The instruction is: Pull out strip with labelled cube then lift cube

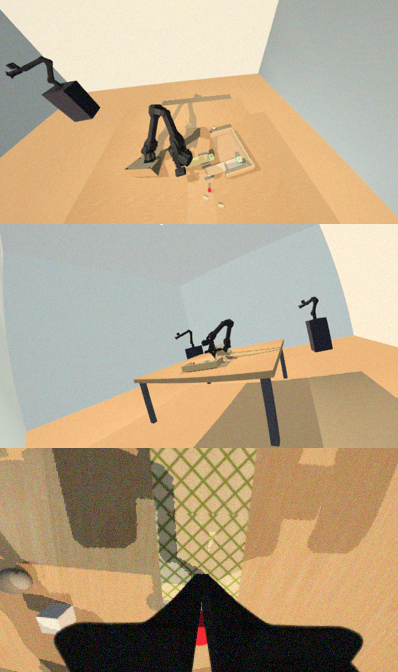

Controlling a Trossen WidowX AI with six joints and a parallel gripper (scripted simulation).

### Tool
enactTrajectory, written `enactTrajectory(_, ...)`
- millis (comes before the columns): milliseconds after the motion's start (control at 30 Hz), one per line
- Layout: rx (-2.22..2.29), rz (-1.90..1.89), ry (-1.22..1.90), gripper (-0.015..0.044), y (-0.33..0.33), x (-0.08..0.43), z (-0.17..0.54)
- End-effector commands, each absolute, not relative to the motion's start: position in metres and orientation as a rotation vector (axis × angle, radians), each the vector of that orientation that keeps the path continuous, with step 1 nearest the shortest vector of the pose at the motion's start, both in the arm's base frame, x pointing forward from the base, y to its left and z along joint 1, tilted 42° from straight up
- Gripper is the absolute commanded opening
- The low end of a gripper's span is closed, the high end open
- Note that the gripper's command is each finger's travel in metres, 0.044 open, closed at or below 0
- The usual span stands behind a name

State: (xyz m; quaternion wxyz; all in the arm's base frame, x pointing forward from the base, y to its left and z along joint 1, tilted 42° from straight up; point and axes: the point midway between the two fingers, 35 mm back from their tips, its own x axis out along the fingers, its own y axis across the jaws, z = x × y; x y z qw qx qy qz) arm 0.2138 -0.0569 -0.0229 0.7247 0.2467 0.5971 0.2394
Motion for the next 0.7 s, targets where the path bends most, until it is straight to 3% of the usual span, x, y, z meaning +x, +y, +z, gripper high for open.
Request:
enactTrajectory(0, 0.547, 0.538, 1.342, 0.0, -0.052, 0.204, -0.027)
enactTrajectory(433, 0.547, 0.538, 1.342, 0.0, -0.052, 0.204, -0.027)
enactTrajectory(667, 0.545, 0.536, 1.343, 0.0, -0.084, 0.205, 0.007)
